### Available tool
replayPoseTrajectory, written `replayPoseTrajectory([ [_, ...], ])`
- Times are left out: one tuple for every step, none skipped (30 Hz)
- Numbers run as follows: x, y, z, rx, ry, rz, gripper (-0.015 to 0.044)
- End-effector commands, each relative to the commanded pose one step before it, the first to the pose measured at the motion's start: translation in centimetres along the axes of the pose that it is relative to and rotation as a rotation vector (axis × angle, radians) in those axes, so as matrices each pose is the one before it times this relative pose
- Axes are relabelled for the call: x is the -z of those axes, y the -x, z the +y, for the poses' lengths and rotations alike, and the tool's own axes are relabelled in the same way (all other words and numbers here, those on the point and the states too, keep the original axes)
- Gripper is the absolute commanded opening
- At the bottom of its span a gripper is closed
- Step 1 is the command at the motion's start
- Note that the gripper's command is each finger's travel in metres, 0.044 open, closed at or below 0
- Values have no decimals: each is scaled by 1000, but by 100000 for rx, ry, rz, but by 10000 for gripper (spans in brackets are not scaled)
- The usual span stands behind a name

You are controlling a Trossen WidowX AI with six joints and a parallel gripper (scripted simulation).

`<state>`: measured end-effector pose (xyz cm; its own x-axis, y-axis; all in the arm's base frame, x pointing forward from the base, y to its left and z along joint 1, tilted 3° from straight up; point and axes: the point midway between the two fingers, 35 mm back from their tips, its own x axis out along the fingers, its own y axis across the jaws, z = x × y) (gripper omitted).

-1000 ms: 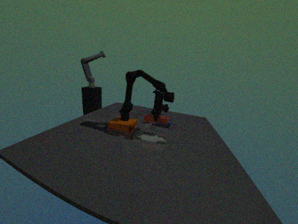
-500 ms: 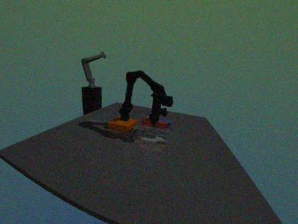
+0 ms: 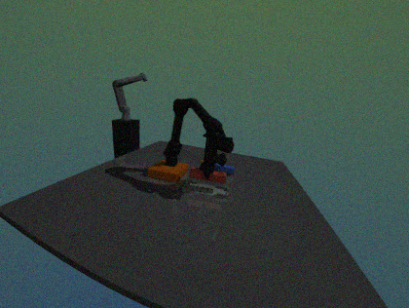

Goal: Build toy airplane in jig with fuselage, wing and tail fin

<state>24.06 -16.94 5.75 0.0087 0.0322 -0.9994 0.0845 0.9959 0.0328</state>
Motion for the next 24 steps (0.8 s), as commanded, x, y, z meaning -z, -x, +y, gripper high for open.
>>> replayPoseTrajectory([
  [82, -233, -234, 143, 596, 392, 105],
  [0, 0, 0, 0, 0, 0, 131],
  [0, 0, 0, 0, 0, 0, 157],
  [0, 0, 0, 0, 0, 0, 184],
  [2, -9, 4, 0, 0, 0, 195],
  [0, 0, 0, 0, 0, 0, 195],
  [0, 0, 0, 0, 0, 0, 195],
  [0, 0, 0, 0, 0, 0, 195],
  [0, 0, 0, 0, 0, 0, 195],
  [0, 0, 0, 0, 0, 0, 195],
  [0, 0, 0, 0, 0, 0, 195],
  [0, 0, 0, 0, 0, 0, 195],
  [0, 0, 0, 0, 0, 0, 195],
  [0, 0, 0, 0, 0, 0, 195],
  [0, 0, 0, 0, 0, 0, 195],
  [0, 0, 0, 0, 0, 0, 195],
  [0, 0, 0, 0, 0, 0, 195],
  [-2, -27, -2, 0, 0, 0, 195],
  [-5, -81, -5, 0, 0, 0, 195],
  [-7, -135, -8, 0, 0, 0, 195],
  [-8, -165, -9, 0, 0, 0, 195],
  [-7, -165, -8, 0, 0, 0, 195],
  [-6, -165, -8, 0, 0, 0, 195],
  [-5, -164, -7, 0, 0, 0, 195],
])
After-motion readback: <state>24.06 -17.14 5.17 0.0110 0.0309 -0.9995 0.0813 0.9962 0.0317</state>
